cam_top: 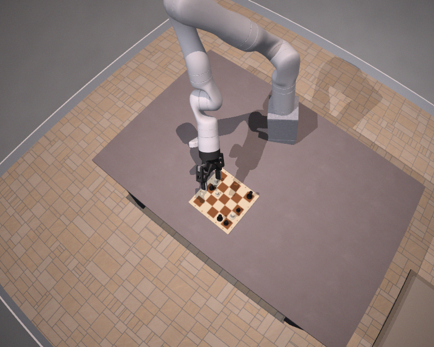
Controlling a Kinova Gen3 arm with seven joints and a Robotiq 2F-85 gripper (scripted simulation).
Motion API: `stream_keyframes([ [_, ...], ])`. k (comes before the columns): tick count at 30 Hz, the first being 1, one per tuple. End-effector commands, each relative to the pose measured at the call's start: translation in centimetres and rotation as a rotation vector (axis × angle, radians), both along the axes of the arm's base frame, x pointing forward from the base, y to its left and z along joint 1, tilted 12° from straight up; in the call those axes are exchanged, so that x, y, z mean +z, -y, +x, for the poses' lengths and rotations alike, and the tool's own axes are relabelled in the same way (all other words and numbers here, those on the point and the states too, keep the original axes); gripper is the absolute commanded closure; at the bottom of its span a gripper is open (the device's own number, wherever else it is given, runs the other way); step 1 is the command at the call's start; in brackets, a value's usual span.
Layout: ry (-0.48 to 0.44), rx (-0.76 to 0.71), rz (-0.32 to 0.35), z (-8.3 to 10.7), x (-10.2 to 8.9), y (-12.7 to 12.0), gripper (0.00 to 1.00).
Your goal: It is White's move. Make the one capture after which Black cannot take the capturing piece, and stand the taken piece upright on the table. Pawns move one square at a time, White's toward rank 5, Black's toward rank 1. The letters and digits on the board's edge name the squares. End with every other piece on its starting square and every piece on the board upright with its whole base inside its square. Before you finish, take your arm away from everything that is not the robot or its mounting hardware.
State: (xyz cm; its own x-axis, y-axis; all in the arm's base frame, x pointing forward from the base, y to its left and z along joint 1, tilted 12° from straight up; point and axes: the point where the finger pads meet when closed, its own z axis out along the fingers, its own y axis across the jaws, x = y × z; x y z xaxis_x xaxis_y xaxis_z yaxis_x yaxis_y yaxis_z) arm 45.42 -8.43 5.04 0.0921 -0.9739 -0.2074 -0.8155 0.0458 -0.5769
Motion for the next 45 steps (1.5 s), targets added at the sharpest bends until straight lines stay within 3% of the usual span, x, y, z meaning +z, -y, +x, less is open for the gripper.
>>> stream_keyframes([
  [1, 0.004, 0.001, -0.001, 0.2, 0.0, 0.2, 0.0],
  [9, 0.088, 0.152, -0.082, 2.2, 0.3, 1.0, 0.0],
  [16, 0.2, 0.36, -0.2, 4.4, 0.5, 2.1, 0.0],
  [18, 0.2, 0.36, -0.2, 4.4, 0.5, 2.1, 0.0],
  [28, 0.398, 0.754, -0.437, 6.8, 0.3, 4.2, 0.0],
  [33, 0.499, 0.98, -0.571, 7.1, -0.4, 5.5, 0.0],
  [35, 0.499, 0.98, -0.571, 7.1, -0.4, 5.5, 0.0],
  [37, 0.538, 1.074, -0.624, 6.9, -0.8, 6.1, 0.0],
  [45, 0.681, 1.451, -0.817, 5.1, -3.2, 8.8, 0.0],
])
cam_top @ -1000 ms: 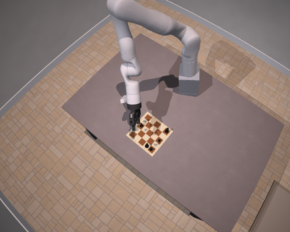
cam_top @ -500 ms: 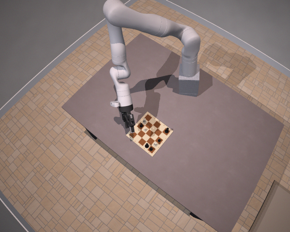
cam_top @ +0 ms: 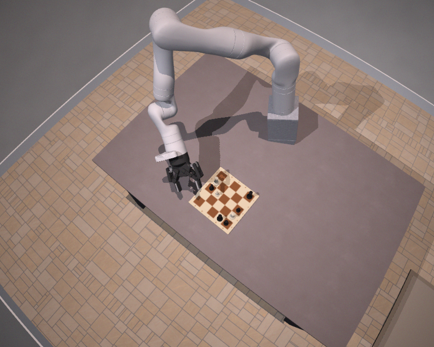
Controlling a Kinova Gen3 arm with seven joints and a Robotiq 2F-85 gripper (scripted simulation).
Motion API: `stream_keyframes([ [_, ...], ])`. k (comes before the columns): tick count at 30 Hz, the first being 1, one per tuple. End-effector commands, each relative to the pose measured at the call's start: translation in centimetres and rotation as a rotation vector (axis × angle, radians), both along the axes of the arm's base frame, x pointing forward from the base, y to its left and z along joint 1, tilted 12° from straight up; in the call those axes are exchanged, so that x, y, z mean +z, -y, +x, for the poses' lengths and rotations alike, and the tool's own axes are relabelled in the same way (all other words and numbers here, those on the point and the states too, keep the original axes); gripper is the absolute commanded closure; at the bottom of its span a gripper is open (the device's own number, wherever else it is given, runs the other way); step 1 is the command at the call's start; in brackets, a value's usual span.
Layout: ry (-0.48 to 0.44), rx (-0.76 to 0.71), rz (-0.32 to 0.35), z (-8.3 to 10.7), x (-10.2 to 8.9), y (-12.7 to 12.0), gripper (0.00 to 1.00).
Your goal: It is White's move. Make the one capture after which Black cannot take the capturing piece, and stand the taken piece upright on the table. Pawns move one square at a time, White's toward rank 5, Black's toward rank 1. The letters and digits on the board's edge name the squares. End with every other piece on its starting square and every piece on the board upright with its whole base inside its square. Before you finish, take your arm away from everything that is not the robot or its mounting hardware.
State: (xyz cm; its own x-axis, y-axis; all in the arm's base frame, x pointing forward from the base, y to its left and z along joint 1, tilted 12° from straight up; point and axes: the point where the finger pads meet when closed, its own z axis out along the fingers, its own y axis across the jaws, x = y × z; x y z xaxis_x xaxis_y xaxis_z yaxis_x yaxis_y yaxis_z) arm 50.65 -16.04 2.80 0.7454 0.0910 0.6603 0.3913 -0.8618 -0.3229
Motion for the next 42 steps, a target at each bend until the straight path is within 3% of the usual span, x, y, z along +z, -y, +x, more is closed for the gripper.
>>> stream_keyframes([
  [1, 0.03, 0.077, -0.043, -0.5, -1.3, 1.6, 0.0],
  [5, 0.082, 0.247, -0.136, -2.0, -2.8, 3.1, 0.0],
  [7, 0.082, 0.247, -0.136, -2.0, -2.8, 3.1, 0.0],
  [14, 0.147, 0.511, -0.265, -5.2, -5.4, 5.9, 0.0],
  [21, 0.183, 0.712, -0.347, -8.1, -7.4, 8.4, 0.0],
  [33, 0.205, 0.869, -0.401, -10.7, -8.9, 10.6, 0.0],
  [42, 0.209, 0.9, -0.41, -11.2, -9.2, 11.0, 0.0],
])
